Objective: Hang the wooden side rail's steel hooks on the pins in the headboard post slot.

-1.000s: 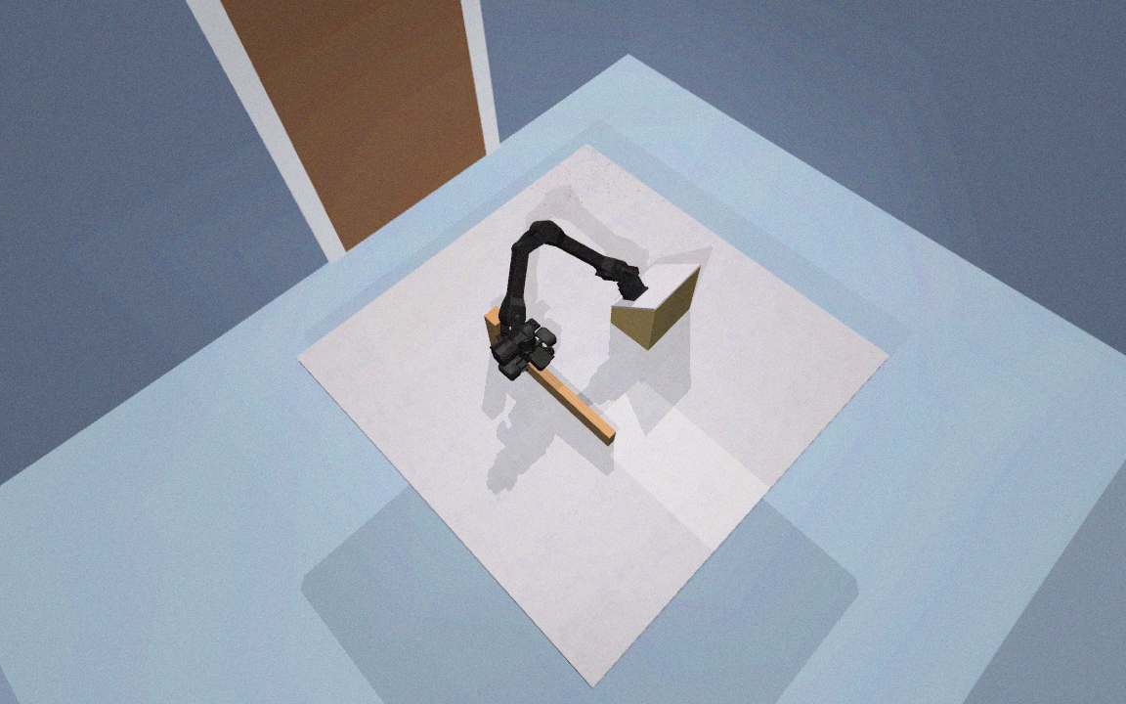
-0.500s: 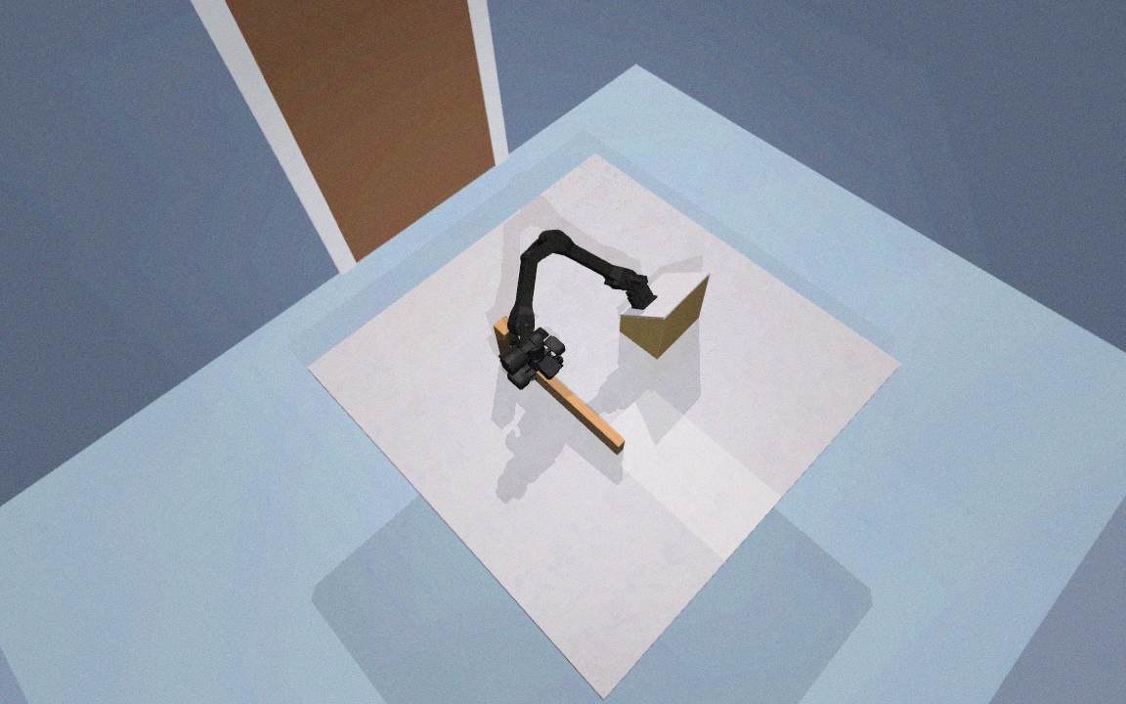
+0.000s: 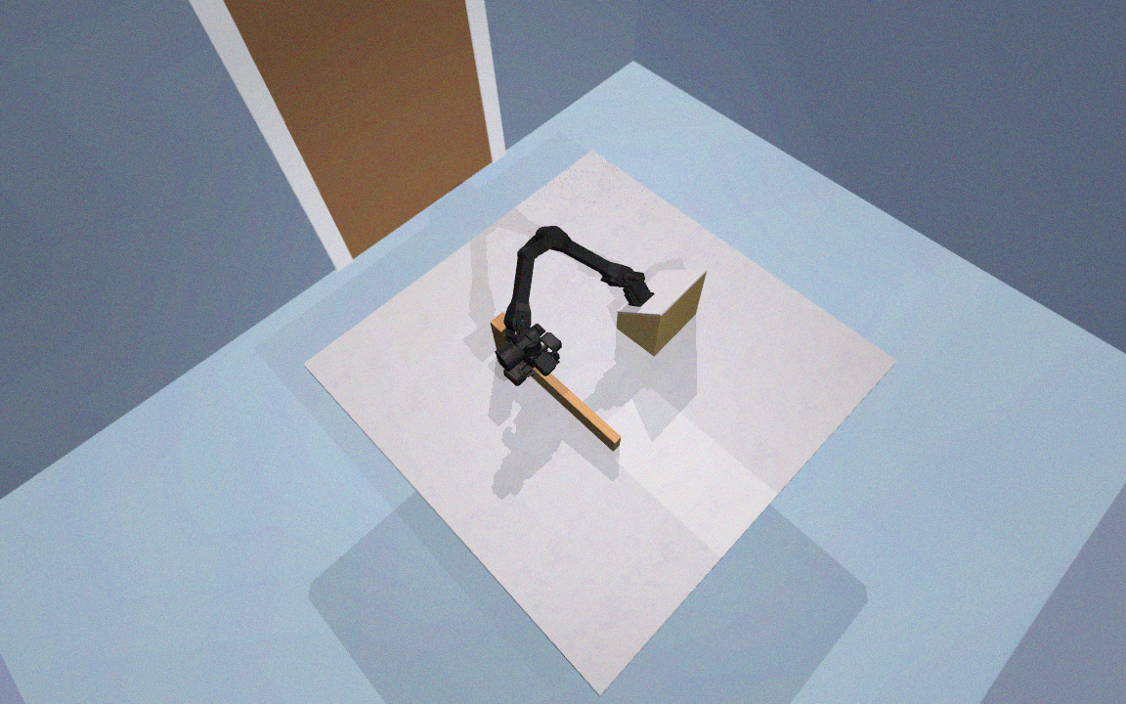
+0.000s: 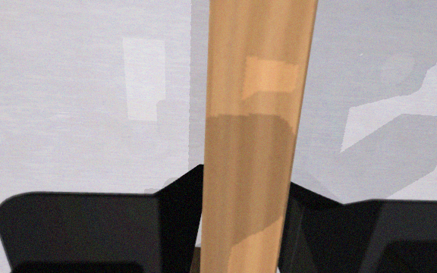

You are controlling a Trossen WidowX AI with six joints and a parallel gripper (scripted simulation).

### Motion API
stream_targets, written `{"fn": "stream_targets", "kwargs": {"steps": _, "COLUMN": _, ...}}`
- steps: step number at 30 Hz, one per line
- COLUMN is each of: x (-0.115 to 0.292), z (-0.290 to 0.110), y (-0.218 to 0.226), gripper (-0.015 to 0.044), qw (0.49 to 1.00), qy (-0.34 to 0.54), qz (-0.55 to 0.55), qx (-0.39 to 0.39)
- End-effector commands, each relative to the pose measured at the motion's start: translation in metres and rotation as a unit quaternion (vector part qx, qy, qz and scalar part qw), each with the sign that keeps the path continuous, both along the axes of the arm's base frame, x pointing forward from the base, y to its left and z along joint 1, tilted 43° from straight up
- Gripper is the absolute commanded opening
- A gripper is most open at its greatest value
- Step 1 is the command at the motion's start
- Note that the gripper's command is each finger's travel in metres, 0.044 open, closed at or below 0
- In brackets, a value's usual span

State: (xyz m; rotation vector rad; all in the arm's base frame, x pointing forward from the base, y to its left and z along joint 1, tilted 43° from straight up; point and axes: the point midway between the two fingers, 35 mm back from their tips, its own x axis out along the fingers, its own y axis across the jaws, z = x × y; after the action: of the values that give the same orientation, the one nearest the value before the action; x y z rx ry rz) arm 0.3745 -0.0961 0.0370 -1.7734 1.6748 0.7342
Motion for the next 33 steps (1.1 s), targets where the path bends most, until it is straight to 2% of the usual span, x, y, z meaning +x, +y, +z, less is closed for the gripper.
{"fn": "stream_targets", "kwargs": {"steps": 1, "x": 0.0014, "z": 0.0026, "y": 0.002, "gripper": 0.0, "qw": 1.0, "qy": -0.003, "qz": 0.004, "qx": 0.0}}
{"fn": "stream_targets", "kwargs": {"steps": 33, "x": 0.0033, "z": 0.006, "y": 0.0001, "gripper": 0.0, "qw": 1.0, "qy": -0.003, "qz": 0.004, "qx": 0.0}}
